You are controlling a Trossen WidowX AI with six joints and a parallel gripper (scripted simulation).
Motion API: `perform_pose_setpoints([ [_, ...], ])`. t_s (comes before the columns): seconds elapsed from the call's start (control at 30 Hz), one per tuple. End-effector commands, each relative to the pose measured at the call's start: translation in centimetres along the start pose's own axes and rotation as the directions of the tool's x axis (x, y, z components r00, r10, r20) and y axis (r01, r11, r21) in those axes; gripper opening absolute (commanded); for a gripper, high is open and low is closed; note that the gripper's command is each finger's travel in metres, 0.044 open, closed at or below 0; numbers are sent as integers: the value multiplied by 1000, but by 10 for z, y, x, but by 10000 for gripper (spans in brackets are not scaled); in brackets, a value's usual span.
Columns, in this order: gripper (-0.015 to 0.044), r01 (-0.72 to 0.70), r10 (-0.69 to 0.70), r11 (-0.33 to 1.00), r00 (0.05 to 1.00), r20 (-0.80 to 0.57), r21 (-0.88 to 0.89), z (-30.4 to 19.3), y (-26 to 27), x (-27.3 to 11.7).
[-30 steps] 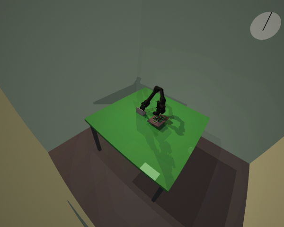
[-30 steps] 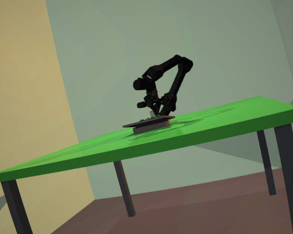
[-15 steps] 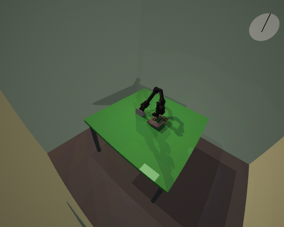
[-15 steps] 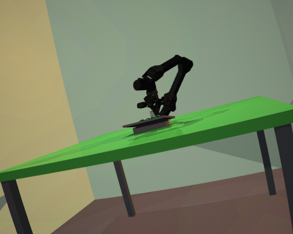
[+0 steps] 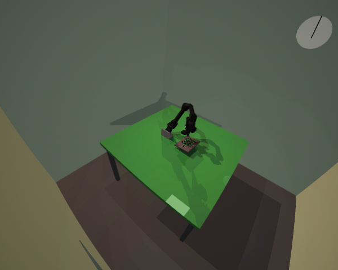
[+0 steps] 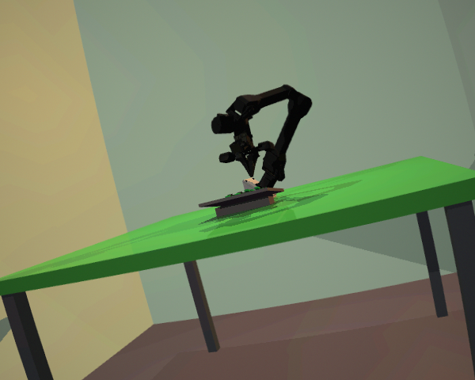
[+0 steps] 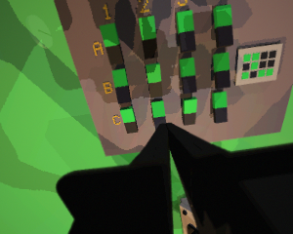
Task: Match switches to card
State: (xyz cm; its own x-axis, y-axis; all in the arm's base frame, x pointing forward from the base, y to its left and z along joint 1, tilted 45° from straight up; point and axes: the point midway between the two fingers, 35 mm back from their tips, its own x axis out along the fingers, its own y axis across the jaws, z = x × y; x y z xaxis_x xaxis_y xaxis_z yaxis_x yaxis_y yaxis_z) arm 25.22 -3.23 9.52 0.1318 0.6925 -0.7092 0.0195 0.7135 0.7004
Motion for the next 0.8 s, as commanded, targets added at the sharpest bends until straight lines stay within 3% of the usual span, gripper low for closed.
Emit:
perform_pose_setpoints([
  [0.0, 0, 0, 0, 1000, 1000, -2, -7, -2, 2, -15],
  [0.1, 0, 2, -2, 1000, 1000, -2, -6, -4, -10, -16],
  [0.23, 0, 4, -4, 1000, 1000, -2, -7, -19, -66, -16],
  [0.4, 0, 3, -3, 1000, 1000, -1, -7, -20, -68, -14],
  [0.53, 0, 2, -2, 1000, 1000, 23, -8, -21, -68, 18],
  [0.77, 0, 2, -2, 1000, 1000, 24, -8, -21, -68, 21],
])
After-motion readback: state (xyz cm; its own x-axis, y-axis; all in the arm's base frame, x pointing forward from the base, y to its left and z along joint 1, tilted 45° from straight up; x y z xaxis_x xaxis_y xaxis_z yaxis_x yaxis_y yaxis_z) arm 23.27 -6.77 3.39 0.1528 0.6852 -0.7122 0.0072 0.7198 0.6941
